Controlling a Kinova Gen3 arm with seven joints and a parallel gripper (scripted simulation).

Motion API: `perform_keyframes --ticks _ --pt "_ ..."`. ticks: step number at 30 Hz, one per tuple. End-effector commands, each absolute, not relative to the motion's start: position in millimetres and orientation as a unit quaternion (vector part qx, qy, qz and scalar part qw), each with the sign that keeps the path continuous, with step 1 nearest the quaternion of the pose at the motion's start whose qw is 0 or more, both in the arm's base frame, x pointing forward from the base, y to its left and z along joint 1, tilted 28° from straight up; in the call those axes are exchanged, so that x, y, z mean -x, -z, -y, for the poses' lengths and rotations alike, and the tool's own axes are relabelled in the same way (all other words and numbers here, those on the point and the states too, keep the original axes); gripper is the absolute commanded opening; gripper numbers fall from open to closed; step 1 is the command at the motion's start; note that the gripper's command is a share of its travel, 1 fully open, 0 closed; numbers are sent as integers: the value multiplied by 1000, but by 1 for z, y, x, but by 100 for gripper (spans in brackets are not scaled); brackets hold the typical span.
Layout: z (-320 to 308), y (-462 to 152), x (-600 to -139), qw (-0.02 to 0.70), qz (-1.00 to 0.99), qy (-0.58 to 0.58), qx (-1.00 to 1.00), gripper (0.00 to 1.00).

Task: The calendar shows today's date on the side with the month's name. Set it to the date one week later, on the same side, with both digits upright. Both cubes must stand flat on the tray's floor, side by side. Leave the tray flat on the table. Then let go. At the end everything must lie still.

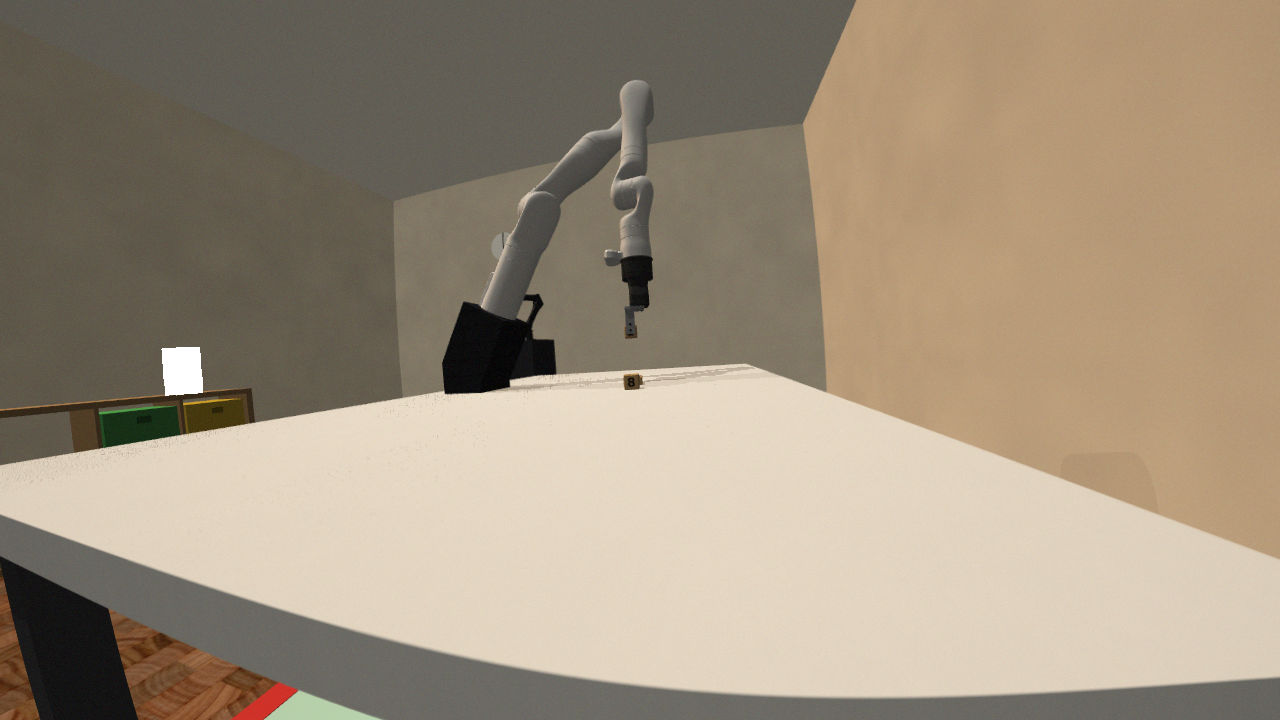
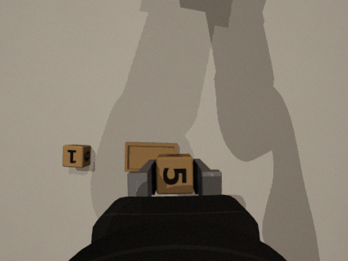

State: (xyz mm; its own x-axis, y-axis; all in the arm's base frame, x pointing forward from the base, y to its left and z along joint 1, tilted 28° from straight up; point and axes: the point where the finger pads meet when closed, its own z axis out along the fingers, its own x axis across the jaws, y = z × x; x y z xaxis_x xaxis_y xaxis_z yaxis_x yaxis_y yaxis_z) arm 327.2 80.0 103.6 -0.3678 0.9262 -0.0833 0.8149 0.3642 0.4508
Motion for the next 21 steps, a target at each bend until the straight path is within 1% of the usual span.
perform_keyframes --ticks 1,21 --pt "-66 -106 -331 167 -796 -171 -556 57" --pt "-66 -103 -332 167 -796 -171 -556 57"
